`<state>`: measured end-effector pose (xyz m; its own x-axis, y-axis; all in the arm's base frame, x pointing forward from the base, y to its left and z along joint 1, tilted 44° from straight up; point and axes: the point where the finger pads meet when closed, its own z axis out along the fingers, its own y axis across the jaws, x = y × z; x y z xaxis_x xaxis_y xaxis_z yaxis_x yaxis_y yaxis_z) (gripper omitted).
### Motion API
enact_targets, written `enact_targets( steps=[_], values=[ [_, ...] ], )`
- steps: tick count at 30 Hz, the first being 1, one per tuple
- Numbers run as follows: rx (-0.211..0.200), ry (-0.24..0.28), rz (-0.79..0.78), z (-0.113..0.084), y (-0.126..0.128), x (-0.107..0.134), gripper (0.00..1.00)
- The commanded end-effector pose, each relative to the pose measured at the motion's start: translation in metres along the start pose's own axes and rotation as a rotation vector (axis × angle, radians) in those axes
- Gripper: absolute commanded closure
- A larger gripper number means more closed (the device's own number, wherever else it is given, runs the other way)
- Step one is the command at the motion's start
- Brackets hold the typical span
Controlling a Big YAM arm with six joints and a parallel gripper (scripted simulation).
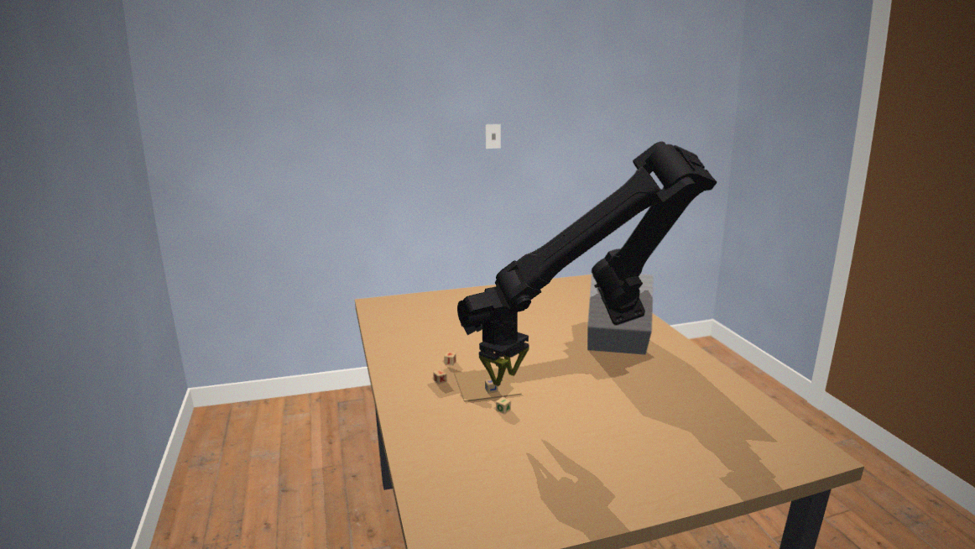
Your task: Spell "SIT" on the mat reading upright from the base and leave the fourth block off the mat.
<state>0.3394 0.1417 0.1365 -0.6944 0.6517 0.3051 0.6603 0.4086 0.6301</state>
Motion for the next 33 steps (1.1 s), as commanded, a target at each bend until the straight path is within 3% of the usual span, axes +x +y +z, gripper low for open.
enact_targets(
  steps=[1, 2, 7, 19, 22, 33],
  values=[
    [-0.003, -0.003, 0.003, 0.003, 0.003, -0.001, 0.42],
    [-0.028, -0.023, 0.001, -0.005, 0.013, -0.008, 0.42],
    [-0.002, -0.003, 0.004, 0.010, 0.002, -0.001, 0.42],
    [-0.021, -0.017, 0.002, 0.019, 0.010, -0.006, 0.42],
    [-0.001, -0.002, 0.004, 0.030, 0.002, -0.001, 0.42],
    [-0.008, -0.004, 0.000, 0.043, 0.007, -0.002, 0.42]
  ],
)
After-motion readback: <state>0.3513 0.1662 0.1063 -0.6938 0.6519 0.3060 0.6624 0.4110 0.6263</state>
